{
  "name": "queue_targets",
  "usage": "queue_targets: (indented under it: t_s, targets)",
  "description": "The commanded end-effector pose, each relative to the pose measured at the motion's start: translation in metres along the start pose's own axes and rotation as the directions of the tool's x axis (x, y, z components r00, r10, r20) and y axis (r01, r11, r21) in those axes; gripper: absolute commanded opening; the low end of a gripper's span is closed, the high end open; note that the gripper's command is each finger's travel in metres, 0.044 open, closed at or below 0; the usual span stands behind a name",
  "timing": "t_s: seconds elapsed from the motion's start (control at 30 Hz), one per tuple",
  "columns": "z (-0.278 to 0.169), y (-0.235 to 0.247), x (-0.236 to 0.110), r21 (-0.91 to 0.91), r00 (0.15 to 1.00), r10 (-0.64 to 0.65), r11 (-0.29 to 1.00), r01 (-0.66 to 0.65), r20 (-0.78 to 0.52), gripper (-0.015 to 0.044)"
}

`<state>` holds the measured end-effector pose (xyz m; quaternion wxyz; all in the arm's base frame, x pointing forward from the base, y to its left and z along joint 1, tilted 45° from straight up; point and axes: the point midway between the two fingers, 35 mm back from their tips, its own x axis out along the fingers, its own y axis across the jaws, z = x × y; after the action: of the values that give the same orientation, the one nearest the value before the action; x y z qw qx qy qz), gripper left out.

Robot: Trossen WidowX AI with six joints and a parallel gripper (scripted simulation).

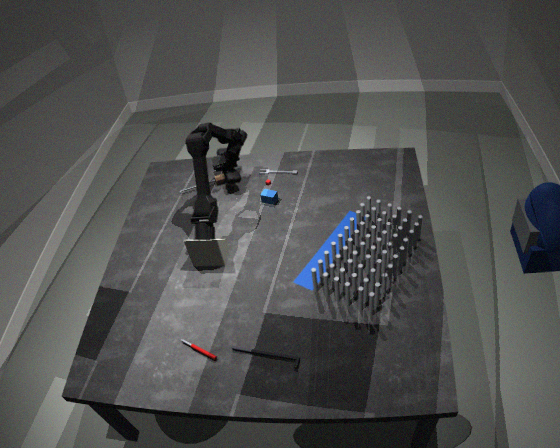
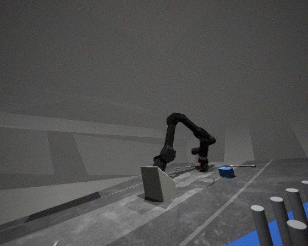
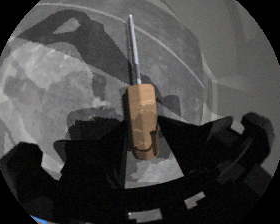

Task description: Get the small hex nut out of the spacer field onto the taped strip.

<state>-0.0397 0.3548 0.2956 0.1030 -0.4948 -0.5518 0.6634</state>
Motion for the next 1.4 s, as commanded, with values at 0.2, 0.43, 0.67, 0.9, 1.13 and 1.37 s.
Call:
queue_targets:
  t_s: [0.2, 0.43, 0.67, 0.9, 1.13, 1.37]
  targets:
    - [0.0, -0.003, -0.007, 0.003, 1.0, 0.002, 1.0, -0.002, -0.004, 0.0069]
    - [0.005, -0.017, -0.043, 0.001, 1.0, 0.006, 1.0, -0.006, -0.003, 0.0]
    - [0.019, -0.033, -0.085, 0.012, 1.0, -0.009, 1.0, 0.01, -0.007, 0.0]
    - [0.035, -0.041, -0.119, 0.006, 1.0, -0.003, 1.0, 0.003, -0.005, 0.0]
    - [0.055, -0.047, -0.149, -0.001, 1.0, 0.005, 1.0, -0.005, -0.001, 0.0]
    - [0.055, -0.047, -0.152, 0.011, 1.0, 0.007, 1.0, -0.007, -0.004, 0.0]
